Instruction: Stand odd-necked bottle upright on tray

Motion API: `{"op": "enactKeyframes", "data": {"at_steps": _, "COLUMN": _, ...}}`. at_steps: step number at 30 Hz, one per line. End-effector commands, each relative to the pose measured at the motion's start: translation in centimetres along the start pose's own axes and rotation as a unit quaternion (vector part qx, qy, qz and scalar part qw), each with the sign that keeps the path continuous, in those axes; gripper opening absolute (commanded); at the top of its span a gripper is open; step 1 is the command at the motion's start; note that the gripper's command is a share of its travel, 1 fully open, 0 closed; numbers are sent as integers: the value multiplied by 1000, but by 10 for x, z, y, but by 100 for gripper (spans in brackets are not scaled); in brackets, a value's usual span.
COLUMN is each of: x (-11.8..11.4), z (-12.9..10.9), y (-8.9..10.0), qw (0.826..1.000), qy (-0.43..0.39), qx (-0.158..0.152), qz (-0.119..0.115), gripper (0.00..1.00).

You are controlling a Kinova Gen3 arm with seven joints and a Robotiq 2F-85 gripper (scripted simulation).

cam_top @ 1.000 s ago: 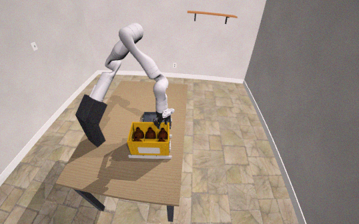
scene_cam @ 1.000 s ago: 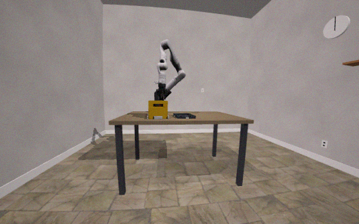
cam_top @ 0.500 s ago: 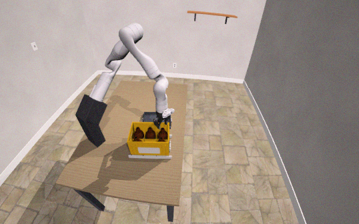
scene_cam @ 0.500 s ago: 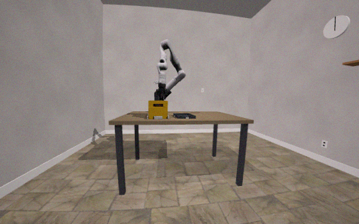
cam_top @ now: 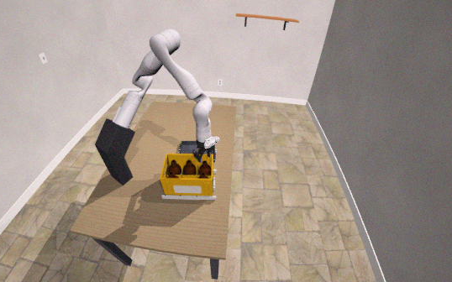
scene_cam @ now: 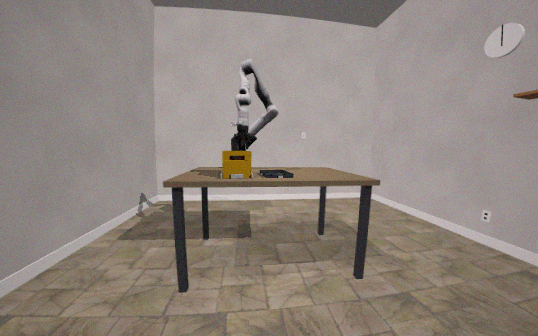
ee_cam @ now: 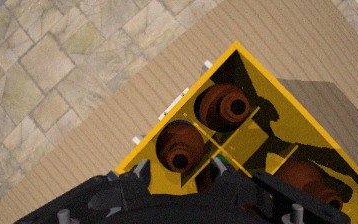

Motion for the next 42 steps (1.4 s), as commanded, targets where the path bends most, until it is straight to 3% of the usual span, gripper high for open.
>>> {"op": "enactKeyframes", "data": {"at_steps": 1, "x": -1, "z": -1, "y": 0, "qw": 1000, "qy": -2, "qx": 2, "qz": -1, "gripper": 64}}
{"op": "enactKeyframes", "data": {"at_steps": 17, "x": -1, "z": -1, "y": -6, "qw": 1000, "qy": -3, "qx": 2, "qz": -1, "gripper": 64}}
{"op": "enactKeyframes", "data": {"at_steps": 42, "x": -1, "z": -3, "y": -34, "qw": 1000, "qy": -3, "qx": 3, "qz": -1, "gripper": 64}}
Point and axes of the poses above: the point where the finger pads meet when closed, its own y axis back along the fingers, its own x axis across the jaws, z = x × y, the point moved 2 cm from there along y, back along the fingers, and after that the axes turned 1 degree about y, right-handed, at the moved point
